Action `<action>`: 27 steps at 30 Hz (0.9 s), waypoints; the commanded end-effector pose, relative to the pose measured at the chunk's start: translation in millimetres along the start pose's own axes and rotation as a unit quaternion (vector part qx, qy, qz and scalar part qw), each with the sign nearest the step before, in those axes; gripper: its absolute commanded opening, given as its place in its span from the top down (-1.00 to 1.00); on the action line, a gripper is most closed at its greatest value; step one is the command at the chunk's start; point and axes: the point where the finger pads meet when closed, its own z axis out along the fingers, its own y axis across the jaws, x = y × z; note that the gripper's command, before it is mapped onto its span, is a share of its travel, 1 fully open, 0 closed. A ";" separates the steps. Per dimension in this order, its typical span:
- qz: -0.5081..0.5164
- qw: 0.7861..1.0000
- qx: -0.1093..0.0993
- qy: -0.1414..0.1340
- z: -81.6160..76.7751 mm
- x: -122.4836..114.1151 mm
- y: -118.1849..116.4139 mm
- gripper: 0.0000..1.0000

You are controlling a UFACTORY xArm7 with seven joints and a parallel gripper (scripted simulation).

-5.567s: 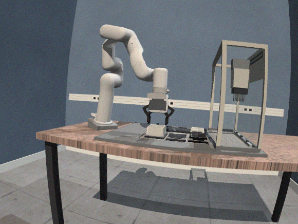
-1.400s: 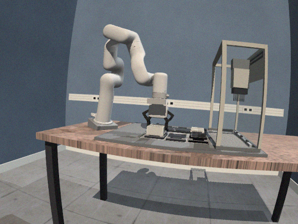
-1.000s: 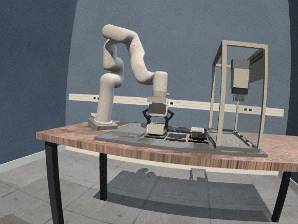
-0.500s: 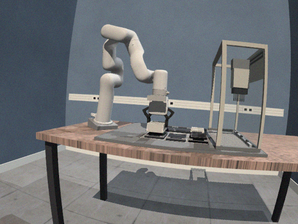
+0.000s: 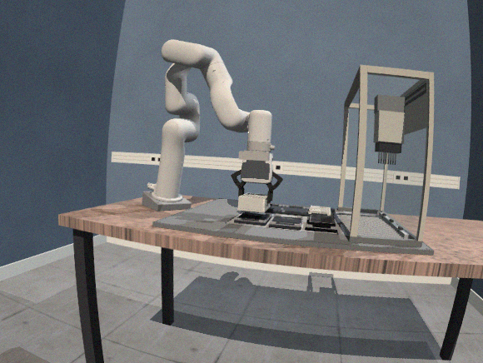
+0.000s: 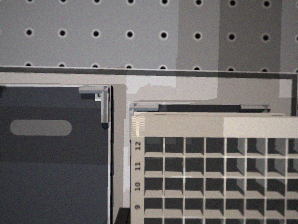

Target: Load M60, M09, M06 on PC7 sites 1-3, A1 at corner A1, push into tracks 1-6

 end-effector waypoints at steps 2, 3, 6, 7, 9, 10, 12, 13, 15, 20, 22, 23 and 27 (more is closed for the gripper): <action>0.000 1.000 0.001 0.000 -8.8 0.3 -1.1 1.00; 0.000 1.000 0.001 0.000 -10.5 0.3 -1.1 1.00; 0.000 1.000 0.001 0.000 -15.5 0.3 -1.1 1.00; 0.000 1.000 0.001 0.000 -17.2 0.3 -1.1 1.00; 0.000 1.000 0.001 0.000 -17.2 0.3 -1.1 1.00; 0.000 1.000 0.001 0.000 -18.9 0.3 -1.1 1.00; 0.000 1.000 0.001 0.000 -22.2 0.3 -1.1 1.00; 0.000 1.000 0.001 0.000 -23.9 0.3 -1.1 1.00; 0.000 1.000 0.001 0.000 -27.2 0.3 -1.1 1.00; 0.000 1.000 0.001 0.000 -35.6 0.3 -1.1 1.00; 0.000 1.000 0.001 0.000 -38.9 0.3 -1.1 1.00; 0.000 1.000 0.001 0.000 -40.6 0.3 -1.1 1.00; 0.000 1.000 0.001 0.000 -43.9 0.3 -1.1 1.00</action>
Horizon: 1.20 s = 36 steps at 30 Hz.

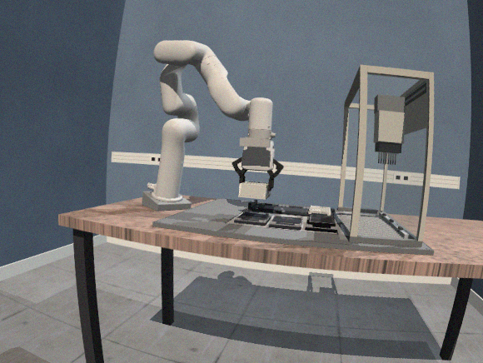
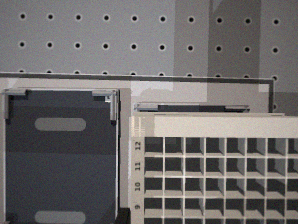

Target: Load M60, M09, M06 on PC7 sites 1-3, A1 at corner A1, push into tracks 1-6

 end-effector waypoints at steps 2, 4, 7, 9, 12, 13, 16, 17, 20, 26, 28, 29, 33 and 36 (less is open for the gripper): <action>0.000 1.000 0.001 0.000 -6.9 0.2 -0.9 1.00; 0.000 1.000 0.001 0.000 -10.2 0.2 -0.9 1.00; 0.000 1.000 0.001 0.000 -15.2 0.2 -0.9 1.00; 0.000 1.000 0.001 0.000 -18.6 0.2 -0.9 1.00; 0.000 1.000 0.001 0.000 -23.6 0.2 -0.9 1.00; 0.000 1.000 0.001 0.000 -25.3 0.2 -0.9 1.00; 0.000 1.000 0.001 0.000 -26.9 0.2 -0.9 1.00; 0.000 1.000 0.001 0.000 -28.6 0.2 -0.9 1.00; 0.000 1.000 0.001 0.000 -33.6 0.2 -0.9 1.00; 0.000 1.000 0.001 0.000 -43.6 0.2 -0.8 1.00; 0.000 1.000 0.001 0.000 -47.0 0.2 -0.8 1.00; 0.000 1.000 0.001 0.000 -48.6 0.2 -0.8 1.00; 0.000 1.000 0.001 0.000 -52.0 0.2 -0.8 1.00; 0.000 1.000 0.001 0.000 -57.0 0.2 -0.8 1.00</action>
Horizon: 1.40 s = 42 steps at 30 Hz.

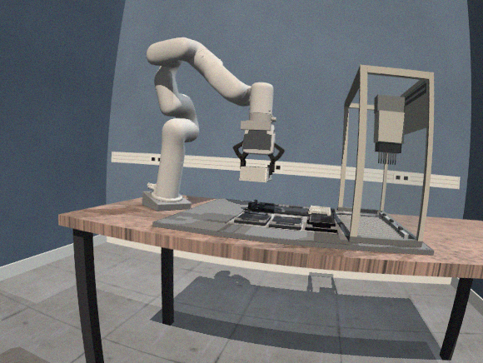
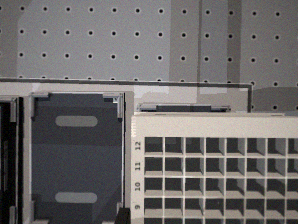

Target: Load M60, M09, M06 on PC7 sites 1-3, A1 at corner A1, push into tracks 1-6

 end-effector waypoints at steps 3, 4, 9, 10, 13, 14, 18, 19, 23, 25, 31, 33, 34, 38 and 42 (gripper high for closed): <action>0.000 1.000 0.002 0.000 -8.2 0.3 -1.2 1.00; 0.000 1.000 0.002 0.000 -8.2 0.3 -1.2 1.00; 0.000 1.000 0.002 0.000 -8.2 0.3 -1.2 1.00; 0.000 1.000 0.002 0.000 -8.2 0.3 -1.2 1.00; -0.033 0.999 0.002 0.000 -8.2 -8.6 -5.8 1.00; -0.033 0.999 0.002 0.000 -8.2 -8.6 -5.8 1.00; -0.100 0.995 0.002 0.001 -8.2 -26.5 -14.8 1.00; -0.116 0.993 0.002 0.001 -8.1 -31.0 -17.1 1.00; -0.182 0.983 0.002 0.001 -8.1 -48.9 -26.2 1.00; -0.215 0.977 0.002 0.001 -8.1 -57.8 -30.8 1.00; -0.280 0.960 0.002 0.001 -8.0 -75.7 -39.8 1.00; -0.311 0.950 0.002 0.001 -8.0 -84.6 -44.4 1.00; -0.327 0.945 0.002 0.001 -8.0 -89.1 -46.7 1.00; -0.389 0.921 0.002 0.001 -7.9 -106.9 -55.8 1.00; -0.450 0.893 0.002 0.001 -7.9 -124.8 -64.8 1.00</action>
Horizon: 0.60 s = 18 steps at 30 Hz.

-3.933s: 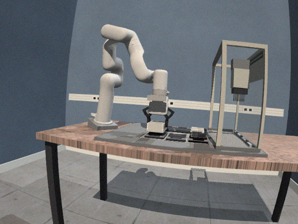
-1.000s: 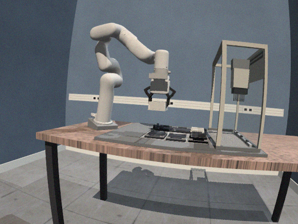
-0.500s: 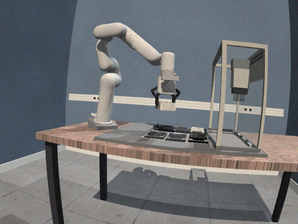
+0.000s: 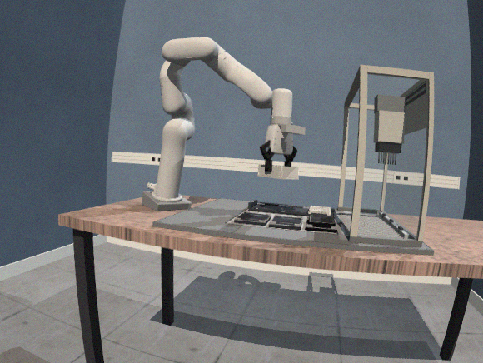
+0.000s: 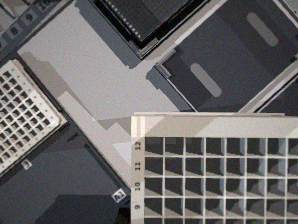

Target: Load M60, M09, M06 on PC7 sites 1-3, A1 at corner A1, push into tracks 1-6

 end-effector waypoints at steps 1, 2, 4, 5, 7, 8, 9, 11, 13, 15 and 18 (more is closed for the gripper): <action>-0.069 0.998 0.001 -0.001 -0.9 -3.9 -20.9 1.00; -0.085 0.996 0.002 -0.001 -0.9 -5.2 -25.7 1.00; -0.119 0.993 0.002 -0.001 -0.9 -7.9 -35.4 1.00; -0.119 0.993 0.002 -0.001 -0.9 -7.9 -35.4 1.00; -0.135 0.991 0.002 -0.001 -0.9 -9.2 -40.2 1.00; -0.152 0.988 0.002 -0.001 -0.9 -10.6 -45.0 1.00; -0.168 0.986 0.002 -0.001 -0.9 -11.9 -49.8 1.00; -0.201 0.980 0.002 -0.001 -0.9 -14.6 -59.5 1.00; -0.233 0.972 0.002 -0.001 -0.9 -17.3 -69.1 1.00; -0.266 0.964 0.002 -0.001 -0.9 -20.0 -78.8 1.00; -0.313 0.950 0.002 -0.001 -0.9 -24.0 -93.3 1.00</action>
